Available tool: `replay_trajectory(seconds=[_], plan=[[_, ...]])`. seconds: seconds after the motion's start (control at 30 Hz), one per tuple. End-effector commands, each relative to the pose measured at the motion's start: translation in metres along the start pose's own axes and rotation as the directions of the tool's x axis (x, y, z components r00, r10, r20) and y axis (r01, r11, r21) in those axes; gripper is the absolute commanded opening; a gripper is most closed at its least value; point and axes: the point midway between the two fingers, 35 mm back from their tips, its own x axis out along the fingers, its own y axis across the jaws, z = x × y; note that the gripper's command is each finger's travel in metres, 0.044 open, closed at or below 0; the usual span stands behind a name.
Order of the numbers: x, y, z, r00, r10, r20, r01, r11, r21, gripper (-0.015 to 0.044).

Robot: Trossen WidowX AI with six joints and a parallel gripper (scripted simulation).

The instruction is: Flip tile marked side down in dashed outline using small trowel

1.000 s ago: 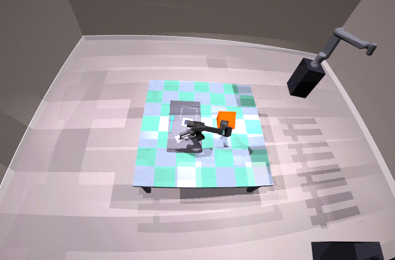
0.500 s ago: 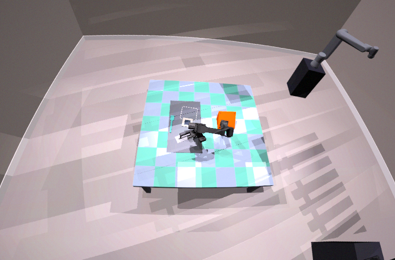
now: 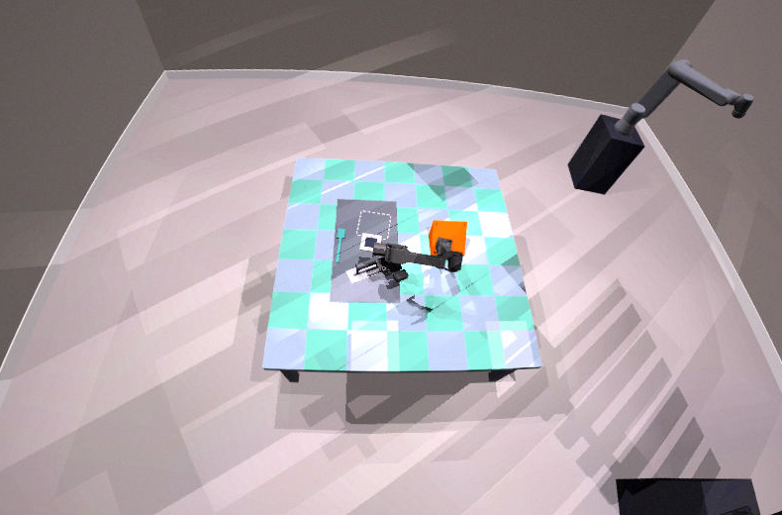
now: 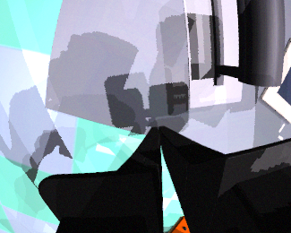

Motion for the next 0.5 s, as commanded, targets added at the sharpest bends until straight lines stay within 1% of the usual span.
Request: replay_trajectory(seconds=[0.0, 0.17, 0.3, 0.47], plan=[[0.0001, 0.0001, 0.0, 1.0, 0.0, 0.0, 0.0, 1.0, 0.0, 0.0], [0.0001, 0.0001, 0.0, 1.0, 0.0, 0.0, 0.0, 1.0, 0.0, 0.0], [0.0001, 0.0001, 0.0, 1.0, 0.0, 0.0, 0.0, 1.0, 0.0, 0.01], [0.0, 0.0, 0.0, 1.0, 0.0, 0.0, 0.0, 1.0, 0.0, 0.01]])
